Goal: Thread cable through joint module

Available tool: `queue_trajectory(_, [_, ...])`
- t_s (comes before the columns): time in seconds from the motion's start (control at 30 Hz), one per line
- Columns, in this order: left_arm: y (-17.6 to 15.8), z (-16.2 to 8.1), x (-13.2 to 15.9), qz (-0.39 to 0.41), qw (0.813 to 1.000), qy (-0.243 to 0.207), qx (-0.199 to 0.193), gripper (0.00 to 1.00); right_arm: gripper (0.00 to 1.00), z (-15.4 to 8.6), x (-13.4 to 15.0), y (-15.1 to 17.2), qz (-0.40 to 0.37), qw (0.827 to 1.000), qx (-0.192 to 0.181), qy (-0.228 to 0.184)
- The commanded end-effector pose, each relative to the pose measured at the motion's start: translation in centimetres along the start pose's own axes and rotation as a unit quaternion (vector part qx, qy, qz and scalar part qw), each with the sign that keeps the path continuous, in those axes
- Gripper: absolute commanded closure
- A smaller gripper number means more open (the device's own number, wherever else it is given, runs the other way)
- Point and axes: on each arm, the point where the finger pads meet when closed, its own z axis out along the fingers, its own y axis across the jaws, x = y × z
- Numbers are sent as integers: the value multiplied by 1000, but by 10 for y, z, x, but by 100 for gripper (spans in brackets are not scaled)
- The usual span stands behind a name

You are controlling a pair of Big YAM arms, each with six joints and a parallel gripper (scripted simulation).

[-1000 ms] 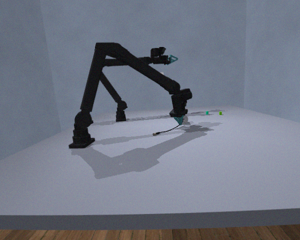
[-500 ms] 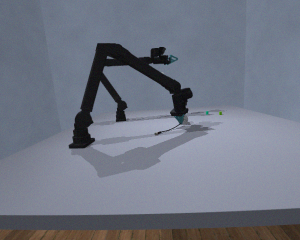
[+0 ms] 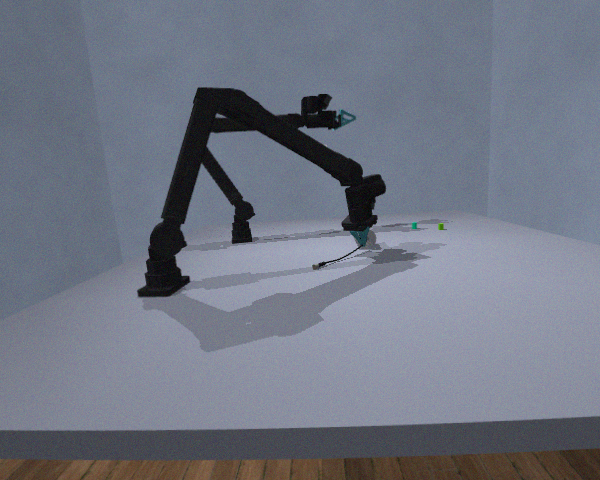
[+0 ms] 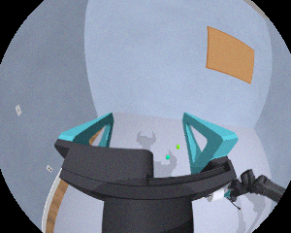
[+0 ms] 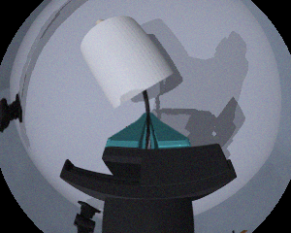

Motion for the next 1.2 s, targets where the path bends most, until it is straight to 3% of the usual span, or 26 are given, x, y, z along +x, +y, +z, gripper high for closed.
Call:
queue_trajectory(0.0, [1,2,-13,6,1000,-8,-1,4,100,-13,-35,-7,-7,1000,11,-20])
queue_trajectory(0.1, [1,2,-13,6,1000,-8,-1,4,100,-13,-37,-6,-7,1000,11,-20])
queue_trajectory(0.13, [1,2,-13,6,1000,-8,-1,4,68,-13,-37,-6,-6,1000,11,-20])
queue_trajectory(0.63, [1,2,-13,6,1000,-8,-1,4,68,-27,-38,-21,-1,999,23,-34])
queue_trajectory(0.67, [1,2,-13,6,1000,-8,-1,4,68,-26,-36,-21,0,999,22,-32])
queue_trajectory(0.7, [1,2,-13,6,1000,-8,-1,4,68,-16,-8,-12,10,1000,16,-19])
queue_trajectory(0.93, [1,2,-13,6,1000,-8,-1,4,68,-17,6,-12,19,999,18,-18])
queue_trajectory(1.03, [1,2,-13,6,1000,-8,-1,4,68,-25,-6,-17,16,999,25,-30])
queue_trajectory(1.07, [1,2,-13,6,1000,-8,-1,4,68,-17,9,-12,21,999,19,-18])
queue_trajectory(1.17, [1,2,-13,6,1000,-8,-1,4,68,-18,14,-11,24,999,20,-18])
